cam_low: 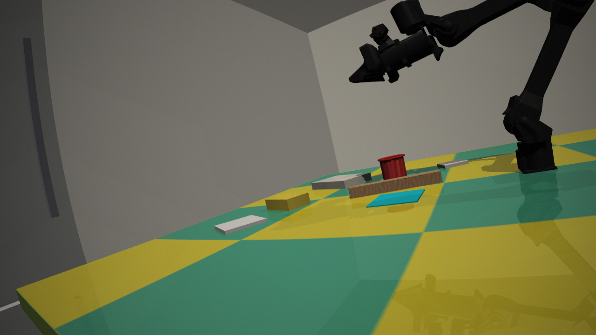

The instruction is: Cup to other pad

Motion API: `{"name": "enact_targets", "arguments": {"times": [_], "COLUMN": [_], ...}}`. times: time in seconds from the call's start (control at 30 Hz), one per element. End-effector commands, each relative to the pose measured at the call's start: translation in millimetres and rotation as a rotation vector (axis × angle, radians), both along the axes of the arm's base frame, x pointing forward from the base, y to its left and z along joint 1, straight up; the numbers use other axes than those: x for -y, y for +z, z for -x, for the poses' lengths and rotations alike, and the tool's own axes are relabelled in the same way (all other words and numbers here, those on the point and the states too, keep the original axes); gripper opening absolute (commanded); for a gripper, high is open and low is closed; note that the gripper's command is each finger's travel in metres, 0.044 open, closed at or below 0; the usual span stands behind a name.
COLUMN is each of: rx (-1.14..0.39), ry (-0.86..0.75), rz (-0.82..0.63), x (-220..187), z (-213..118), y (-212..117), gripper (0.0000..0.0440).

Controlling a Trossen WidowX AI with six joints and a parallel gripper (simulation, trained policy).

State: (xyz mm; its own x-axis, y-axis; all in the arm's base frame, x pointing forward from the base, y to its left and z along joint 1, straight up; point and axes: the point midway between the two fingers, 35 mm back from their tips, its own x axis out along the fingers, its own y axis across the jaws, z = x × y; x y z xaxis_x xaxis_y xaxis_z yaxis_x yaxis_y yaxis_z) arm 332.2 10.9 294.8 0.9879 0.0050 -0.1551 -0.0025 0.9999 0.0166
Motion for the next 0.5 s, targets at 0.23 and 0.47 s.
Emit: {"name": "enact_targets", "arguments": {"times": [0.23,0.47], "rx": [-0.148,-0.255], "ry": [0.024,0.03], "rz": [-0.038,-0.06], "x": [-13,-20], "z": [-11,-17], "y": [-11,-19], "gripper": [0.0098,0.01]}}
